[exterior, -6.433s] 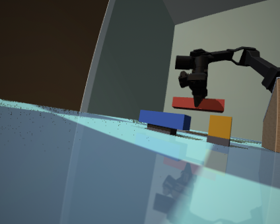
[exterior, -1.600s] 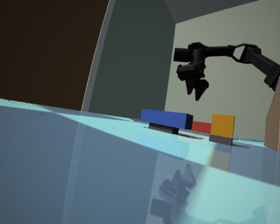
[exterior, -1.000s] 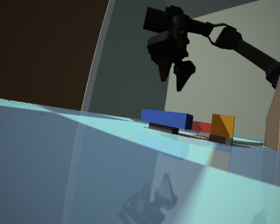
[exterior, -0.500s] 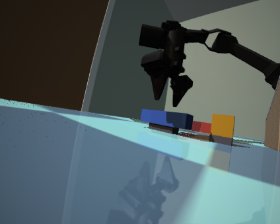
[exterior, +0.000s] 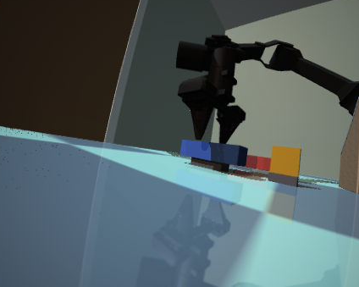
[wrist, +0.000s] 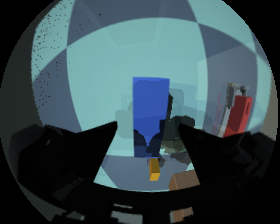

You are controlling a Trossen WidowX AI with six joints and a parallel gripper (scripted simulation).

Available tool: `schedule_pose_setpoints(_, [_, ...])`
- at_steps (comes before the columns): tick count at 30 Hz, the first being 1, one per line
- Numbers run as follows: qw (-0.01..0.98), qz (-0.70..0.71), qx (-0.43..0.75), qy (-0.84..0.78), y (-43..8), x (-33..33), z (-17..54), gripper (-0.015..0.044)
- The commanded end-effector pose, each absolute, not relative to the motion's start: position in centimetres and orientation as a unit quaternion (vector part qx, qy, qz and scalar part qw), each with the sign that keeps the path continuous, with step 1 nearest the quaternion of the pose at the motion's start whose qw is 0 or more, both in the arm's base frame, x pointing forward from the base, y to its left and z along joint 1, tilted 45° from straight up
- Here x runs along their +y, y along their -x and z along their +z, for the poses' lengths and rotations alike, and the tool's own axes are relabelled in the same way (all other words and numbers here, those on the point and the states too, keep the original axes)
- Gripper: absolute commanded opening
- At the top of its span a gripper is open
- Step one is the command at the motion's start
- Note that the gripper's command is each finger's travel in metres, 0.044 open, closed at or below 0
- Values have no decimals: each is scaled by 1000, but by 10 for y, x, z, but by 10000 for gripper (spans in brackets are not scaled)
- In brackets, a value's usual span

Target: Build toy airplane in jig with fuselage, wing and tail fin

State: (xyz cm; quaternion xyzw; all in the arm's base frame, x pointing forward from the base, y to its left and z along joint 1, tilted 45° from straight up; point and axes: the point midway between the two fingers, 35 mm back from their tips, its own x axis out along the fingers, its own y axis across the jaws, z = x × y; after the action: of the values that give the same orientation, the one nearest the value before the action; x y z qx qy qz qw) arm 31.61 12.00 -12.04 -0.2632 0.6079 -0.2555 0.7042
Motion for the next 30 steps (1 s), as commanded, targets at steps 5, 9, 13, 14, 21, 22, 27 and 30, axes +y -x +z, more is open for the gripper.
schedule_pose_setpoints(5, [702,-256,608,268,-316,110,-131,440])
schedule_pose_setpoints(9, [702,-256,608,269,-317,105,-135,440])
schedule_pose_setpoints(13, [702,-256,608,269,-317,101,-139,440])
schedule_pose_setpoints(14, [702,-256,608,269,-317,100,-140,440])
schedule_pose_setpoints(21, [702,-256,608,269,-317,100,-140,282])
schedule_pose_setpoints(22, [702,-256,608,269,-317,100,-140,256])
schedule_pose_setpoints(27, [702,-256,608,269,-317,100,-140,184])
schedule_pose_setpoints(30, [702,-256,608,269,-317,100,-140,164])
